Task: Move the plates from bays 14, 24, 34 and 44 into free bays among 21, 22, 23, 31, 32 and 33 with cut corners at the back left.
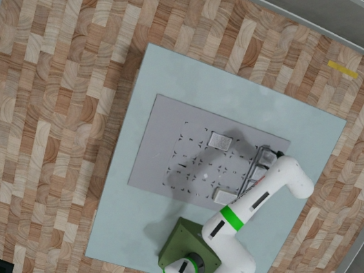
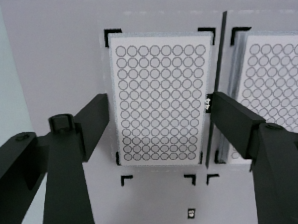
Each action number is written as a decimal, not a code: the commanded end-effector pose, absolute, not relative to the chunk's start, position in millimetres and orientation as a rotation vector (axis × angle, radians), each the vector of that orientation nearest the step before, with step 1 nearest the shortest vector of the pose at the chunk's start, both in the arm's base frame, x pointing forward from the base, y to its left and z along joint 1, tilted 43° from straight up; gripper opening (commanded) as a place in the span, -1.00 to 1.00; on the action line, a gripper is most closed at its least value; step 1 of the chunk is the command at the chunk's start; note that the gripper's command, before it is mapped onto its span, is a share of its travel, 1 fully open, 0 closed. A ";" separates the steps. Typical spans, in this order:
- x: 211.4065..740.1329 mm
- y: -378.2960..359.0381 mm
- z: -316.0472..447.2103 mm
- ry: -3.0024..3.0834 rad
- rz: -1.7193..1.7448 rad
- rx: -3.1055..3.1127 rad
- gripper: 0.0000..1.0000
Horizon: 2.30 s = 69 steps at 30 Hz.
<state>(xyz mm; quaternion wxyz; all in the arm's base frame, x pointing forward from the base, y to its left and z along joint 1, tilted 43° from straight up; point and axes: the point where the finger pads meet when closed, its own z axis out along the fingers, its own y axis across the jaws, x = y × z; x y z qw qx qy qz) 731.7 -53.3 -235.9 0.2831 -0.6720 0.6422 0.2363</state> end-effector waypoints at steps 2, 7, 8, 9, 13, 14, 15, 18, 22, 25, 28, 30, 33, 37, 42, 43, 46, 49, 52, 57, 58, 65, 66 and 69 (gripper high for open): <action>732.5 -54.9 -234.7 1.720 0.629 -1.799 0.37; 732.5 -54.9 -234.7 1.720 0.629 -1.799 0.33; 732.5 -54.9 -234.7 1.720 0.629 -1.799 0.32; 732.5 -54.9 -234.7 1.720 0.629 -1.799 0.32; 732.5 -54.9 -234.7 1.720 0.629 -1.799 0.29; 732.5 -54.9 -234.7 1.720 0.629 -1.799 0.28; 732.5 -54.9 -234.7 1.720 0.629 -1.799 0.27; 732.5 -54.9 -234.7 1.720 0.629 -1.799 0.25; 732.5 -54.9 -234.7 1.720 0.629 -1.799 0.24; 732.5 -54.9 -234.7 1.720 0.629 -1.799 0.23; 732.5 -54.9 -234.7 1.720 0.629 -1.799 0.23; 732.5 -54.9 -234.7 1.720 0.629 -1.799 0.23; 732.5 -54.9 -234.7 1.720 0.629 -1.799 0.23; 732.4 -55.1 -234.5 1.720 0.629 -1.799 0.22; 732.4 -55.3 -234.3 1.720 0.629 -1.799 0.21; 732.4 -55.3 -234.3 1.720 0.629 -1.799 0.21; 732.4 -55.3 -234.3 1.720 0.629 -1.799 0.21; 732.4 -55.2 -234.3 1.720 0.629 -1.799 0.21; 732.4 -55.2 -234.3 1.720 0.629 -1.799 0.20; 732.4 -55.2 -234.3 1.720 0.629 -1.799 0.20; 732.4 -55.2 -234.3 1.720 0.629 -1.799 0.20; 732.4 -55.2 -234.3 1.720 0.629 -1.799 0.19; 732.4 -55.2 -234.3 1.720 0.629 -1.799 0.19; 732.4 -55.2 -234.3 1.720 0.629 -1.799 0.18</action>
